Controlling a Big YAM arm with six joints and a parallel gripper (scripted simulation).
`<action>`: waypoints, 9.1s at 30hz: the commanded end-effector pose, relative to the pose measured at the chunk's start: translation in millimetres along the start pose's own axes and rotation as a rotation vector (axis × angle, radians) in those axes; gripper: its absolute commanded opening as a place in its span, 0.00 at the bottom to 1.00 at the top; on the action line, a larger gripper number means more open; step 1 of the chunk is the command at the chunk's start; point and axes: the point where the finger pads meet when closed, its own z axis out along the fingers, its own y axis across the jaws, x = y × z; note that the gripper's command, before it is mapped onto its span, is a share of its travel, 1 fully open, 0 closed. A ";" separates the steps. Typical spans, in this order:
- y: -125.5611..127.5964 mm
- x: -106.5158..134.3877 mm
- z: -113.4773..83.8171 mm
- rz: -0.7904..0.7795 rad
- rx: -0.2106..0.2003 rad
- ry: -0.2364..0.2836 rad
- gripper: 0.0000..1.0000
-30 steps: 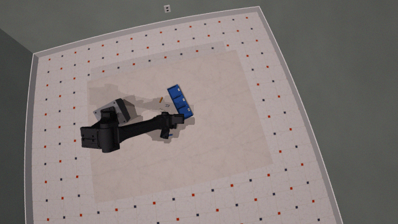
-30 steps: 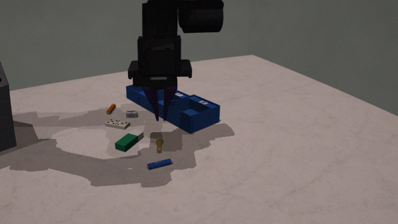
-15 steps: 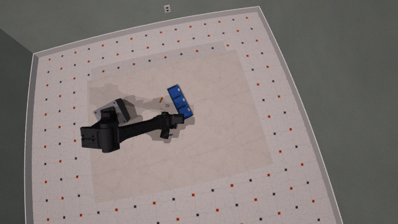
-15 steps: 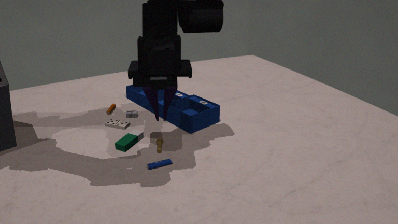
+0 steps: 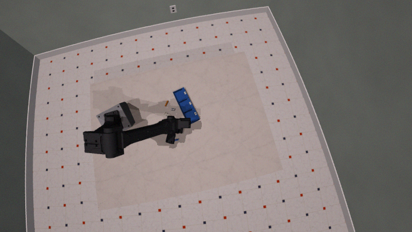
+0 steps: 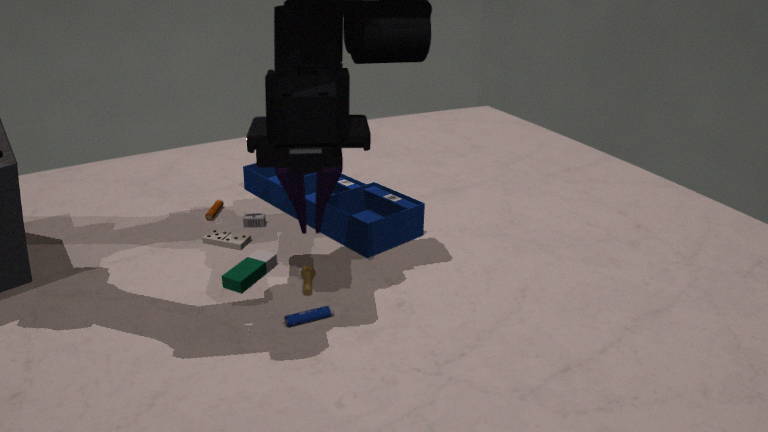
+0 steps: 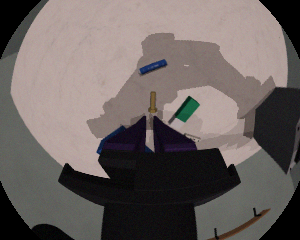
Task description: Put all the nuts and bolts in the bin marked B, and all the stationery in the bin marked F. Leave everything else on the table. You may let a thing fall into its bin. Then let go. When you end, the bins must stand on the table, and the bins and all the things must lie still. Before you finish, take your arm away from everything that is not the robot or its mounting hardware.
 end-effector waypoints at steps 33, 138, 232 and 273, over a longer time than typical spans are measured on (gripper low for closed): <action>11.7 -0.3 -6.4 0.007 -0.024 0.003 0.28; -15.2 7.6 -11.9 -0.135 -0.006 -0.001 0.26; -16.2 3.1 64.8 -0.131 -0.004 -0.001 0.26; -9.0 6.7 64.3 -0.130 -0.010 0.001 0.00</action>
